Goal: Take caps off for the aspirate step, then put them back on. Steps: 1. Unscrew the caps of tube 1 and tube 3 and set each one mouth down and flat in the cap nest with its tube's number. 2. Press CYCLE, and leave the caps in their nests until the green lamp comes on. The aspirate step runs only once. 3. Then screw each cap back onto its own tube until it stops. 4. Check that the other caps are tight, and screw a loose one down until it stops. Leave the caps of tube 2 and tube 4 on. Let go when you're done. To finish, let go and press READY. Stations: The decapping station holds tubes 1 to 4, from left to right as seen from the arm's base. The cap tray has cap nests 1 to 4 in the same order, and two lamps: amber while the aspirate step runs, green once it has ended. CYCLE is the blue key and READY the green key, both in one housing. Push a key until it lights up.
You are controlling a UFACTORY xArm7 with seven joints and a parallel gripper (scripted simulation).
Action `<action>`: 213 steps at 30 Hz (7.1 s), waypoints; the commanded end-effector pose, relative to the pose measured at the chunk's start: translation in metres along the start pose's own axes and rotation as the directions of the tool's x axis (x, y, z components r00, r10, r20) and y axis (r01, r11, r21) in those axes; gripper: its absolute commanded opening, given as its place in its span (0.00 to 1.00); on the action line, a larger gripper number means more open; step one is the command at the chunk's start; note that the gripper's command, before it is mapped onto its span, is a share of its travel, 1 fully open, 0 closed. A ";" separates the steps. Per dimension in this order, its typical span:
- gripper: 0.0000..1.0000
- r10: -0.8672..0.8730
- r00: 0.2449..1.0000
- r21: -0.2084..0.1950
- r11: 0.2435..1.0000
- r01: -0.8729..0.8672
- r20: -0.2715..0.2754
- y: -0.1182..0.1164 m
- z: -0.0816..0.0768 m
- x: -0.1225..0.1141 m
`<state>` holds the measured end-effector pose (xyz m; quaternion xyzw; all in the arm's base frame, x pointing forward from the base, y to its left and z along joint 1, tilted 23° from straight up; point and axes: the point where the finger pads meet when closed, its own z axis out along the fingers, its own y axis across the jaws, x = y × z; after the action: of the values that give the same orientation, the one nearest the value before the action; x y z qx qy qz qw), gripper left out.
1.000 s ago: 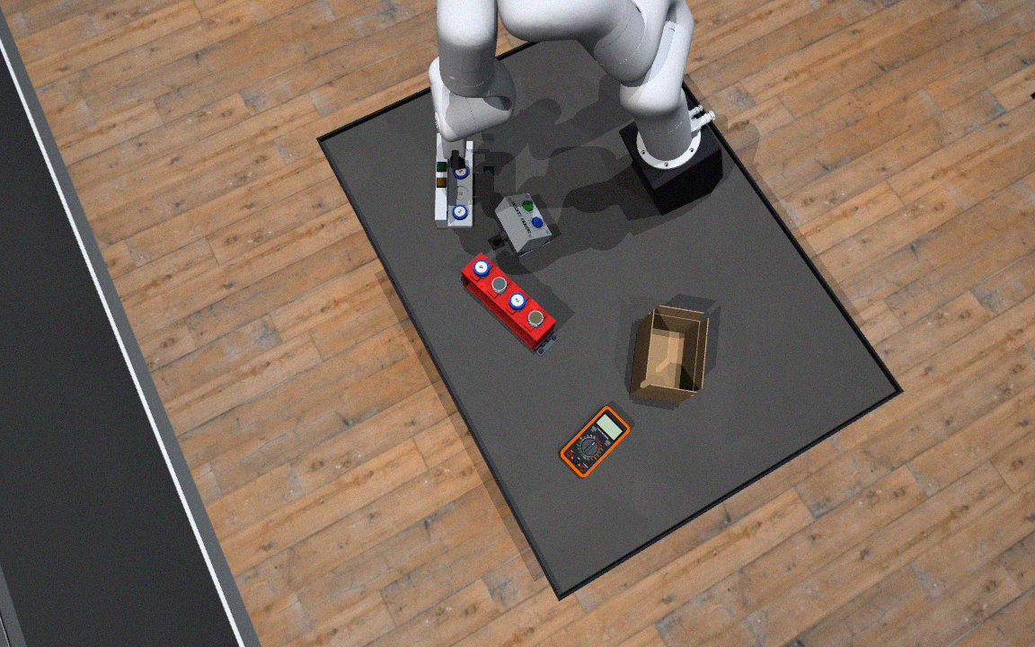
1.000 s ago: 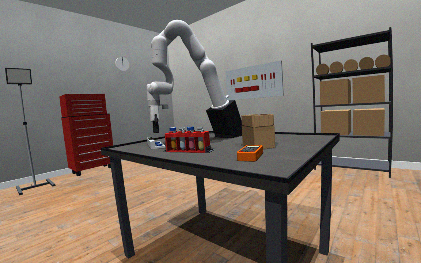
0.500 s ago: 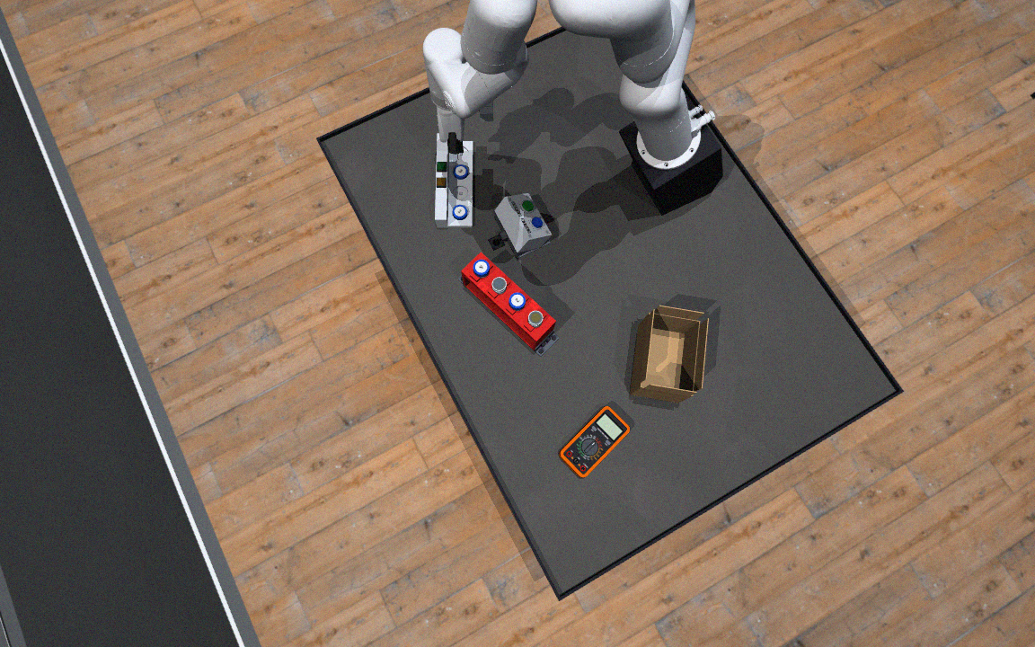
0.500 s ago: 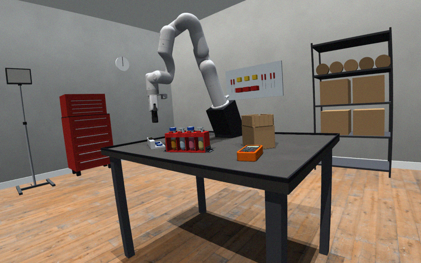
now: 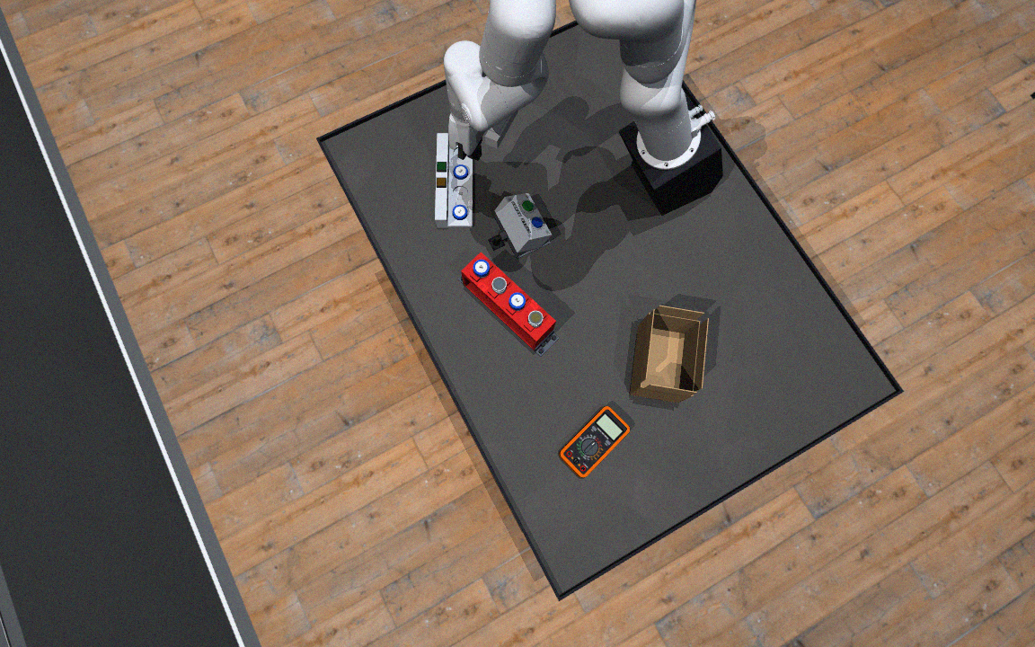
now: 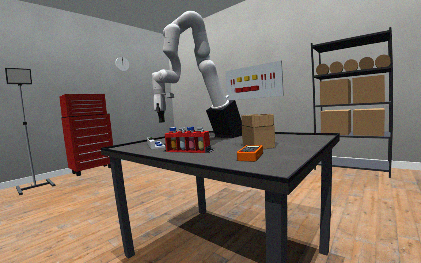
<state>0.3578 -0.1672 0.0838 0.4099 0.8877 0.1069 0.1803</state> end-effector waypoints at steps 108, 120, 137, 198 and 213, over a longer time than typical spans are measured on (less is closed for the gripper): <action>0.00 0.599 0.801 0.013 0.801 -0.599 0.023 0.044 0.073 0.179; 0.00 0.599 0.801 0.013 0.801 -0.599 0.023 0.044 0.076 0.179; 0.00 0.599 0.801 0.013 0.801 -0.599 0.023 0.045 0.061 0.179; 1.00 -0.450 0.893 0.027 0.893 0.450 0.002 0.090 0.059 -0.120; 1.00 -0.450 0.893 0.027 0.893 0.450 0.002 0.090 0.059 -0.120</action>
<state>0.5126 -0.1982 0.0855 0.1918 0.9532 0.0533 0.2276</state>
